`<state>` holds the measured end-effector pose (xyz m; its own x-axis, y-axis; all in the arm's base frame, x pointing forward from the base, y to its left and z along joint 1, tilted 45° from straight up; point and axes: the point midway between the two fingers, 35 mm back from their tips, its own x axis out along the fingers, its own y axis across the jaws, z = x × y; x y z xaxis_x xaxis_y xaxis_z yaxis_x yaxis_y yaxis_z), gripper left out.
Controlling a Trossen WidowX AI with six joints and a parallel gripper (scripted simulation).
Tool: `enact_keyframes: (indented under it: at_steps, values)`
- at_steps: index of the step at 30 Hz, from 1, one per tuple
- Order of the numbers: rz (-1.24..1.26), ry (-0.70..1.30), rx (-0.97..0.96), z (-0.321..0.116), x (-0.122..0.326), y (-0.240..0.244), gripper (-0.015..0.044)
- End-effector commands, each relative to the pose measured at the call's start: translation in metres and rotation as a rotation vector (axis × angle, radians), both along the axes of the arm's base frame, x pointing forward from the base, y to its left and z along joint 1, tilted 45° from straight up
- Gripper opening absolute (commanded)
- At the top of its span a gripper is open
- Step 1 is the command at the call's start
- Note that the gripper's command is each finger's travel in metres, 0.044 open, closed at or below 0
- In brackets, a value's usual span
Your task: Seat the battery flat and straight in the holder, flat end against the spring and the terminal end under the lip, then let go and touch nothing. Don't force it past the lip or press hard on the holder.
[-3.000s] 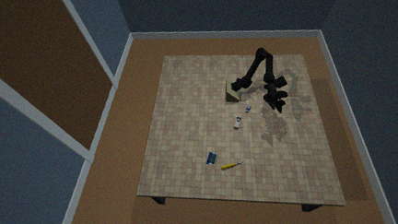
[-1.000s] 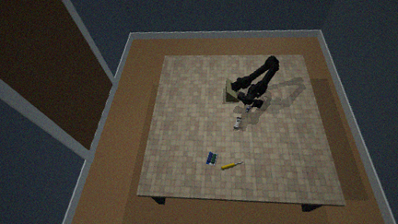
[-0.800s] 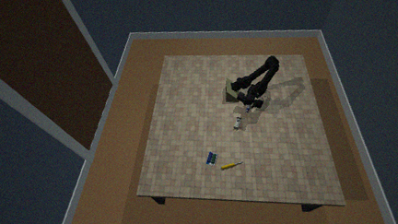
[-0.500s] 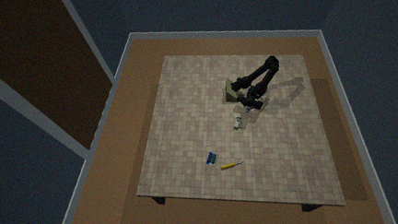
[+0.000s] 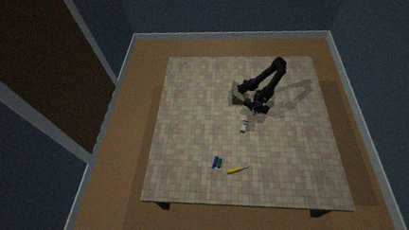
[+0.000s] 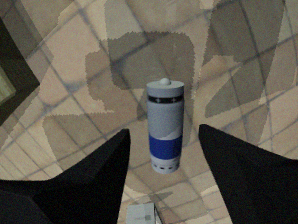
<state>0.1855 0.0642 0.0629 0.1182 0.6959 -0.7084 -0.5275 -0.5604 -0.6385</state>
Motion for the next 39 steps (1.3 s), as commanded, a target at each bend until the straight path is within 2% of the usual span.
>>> enact_keyframes:
  at_steps: [1, 4, 9, 13, 20, 32, 39]
  values:
    - [-0.001, 0.002, 0.007, -0.004, 0.000, 0.006, 0.0237]
    - [0.000, 0.002, 0.008, -0.005, 0.000, 0.007, 0.0237]
    - [0.000, 0.002, 0.008, -0.005, 0.000, 0.007, 0.0106]
    - [0.000, 0.002, 0.008, -0.005, 0.000, 0.007, 0.0079]
    - [-0.001, 0.002, 0.006, -0.003, 0.000, 0.005, 0.0075]
    - [-0.007, 0.009, 0.007, 0.030, -0.006, -0.028, 0.0075]
    - [-0.244, 0.242, 0.044, 0.031, 0.009, -0.038, 0.0075]
